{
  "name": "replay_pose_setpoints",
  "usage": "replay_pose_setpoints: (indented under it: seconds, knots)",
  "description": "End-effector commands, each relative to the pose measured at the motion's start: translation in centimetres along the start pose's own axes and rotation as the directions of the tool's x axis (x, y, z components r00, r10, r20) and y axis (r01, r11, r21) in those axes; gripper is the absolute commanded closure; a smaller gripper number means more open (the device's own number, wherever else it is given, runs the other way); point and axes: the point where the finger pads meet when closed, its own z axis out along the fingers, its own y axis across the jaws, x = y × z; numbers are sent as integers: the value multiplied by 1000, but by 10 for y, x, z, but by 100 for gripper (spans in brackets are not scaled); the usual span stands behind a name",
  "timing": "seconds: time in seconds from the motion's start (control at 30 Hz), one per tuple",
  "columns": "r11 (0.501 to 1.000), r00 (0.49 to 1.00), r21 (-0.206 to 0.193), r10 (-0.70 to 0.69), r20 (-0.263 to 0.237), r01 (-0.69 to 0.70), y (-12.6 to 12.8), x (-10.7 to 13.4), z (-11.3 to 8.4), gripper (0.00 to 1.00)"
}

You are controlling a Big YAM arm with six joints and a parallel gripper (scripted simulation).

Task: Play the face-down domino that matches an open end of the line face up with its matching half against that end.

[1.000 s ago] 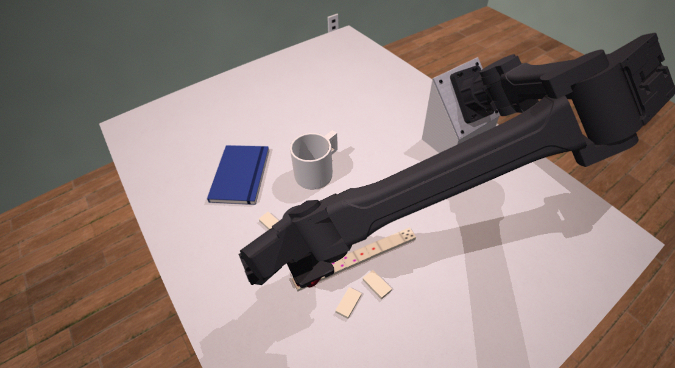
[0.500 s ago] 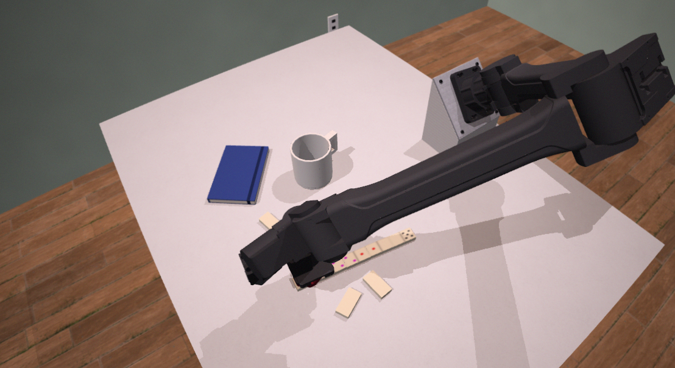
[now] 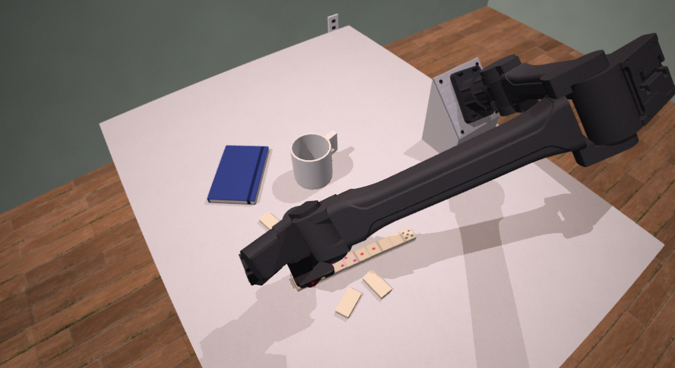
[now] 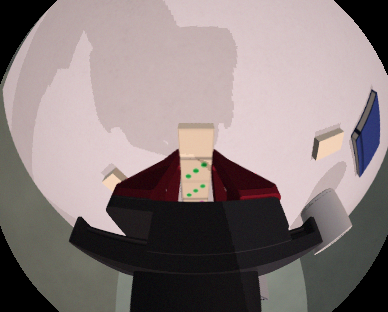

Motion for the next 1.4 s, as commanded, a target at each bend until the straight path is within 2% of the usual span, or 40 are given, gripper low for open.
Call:
replay_pose_setpoints:
  seconds: [0.0, 0.3, 0.53, 0.57, 0.87, 1.1, 1.13, 1.37]
  knots:
    - [1000, 1000, -2, -6, 9, 6, 3, -3, -4, 78]
    - [999, 999, 0, -40, 13, 40, 21, -8, -6, 78]
    - [999, 999, 0, -40, 13, 40, 21, -8, -6, 78]
    - [1000, 1000, 1, -4, 6, 4, 3, -3, -4, 78]
    - [999, 999, 3, -45, 10, 45, 22, -8, -7, 78]
    - [999, 999, 3, -45, 10, 45, 22, -8, -7, 78]
    - [1000, 1000, 5, -3, 3, 3, 4, -2, -4, 78]
    - [999, 999, 6, -40, 6, 40, 19, -6, -6, 78]
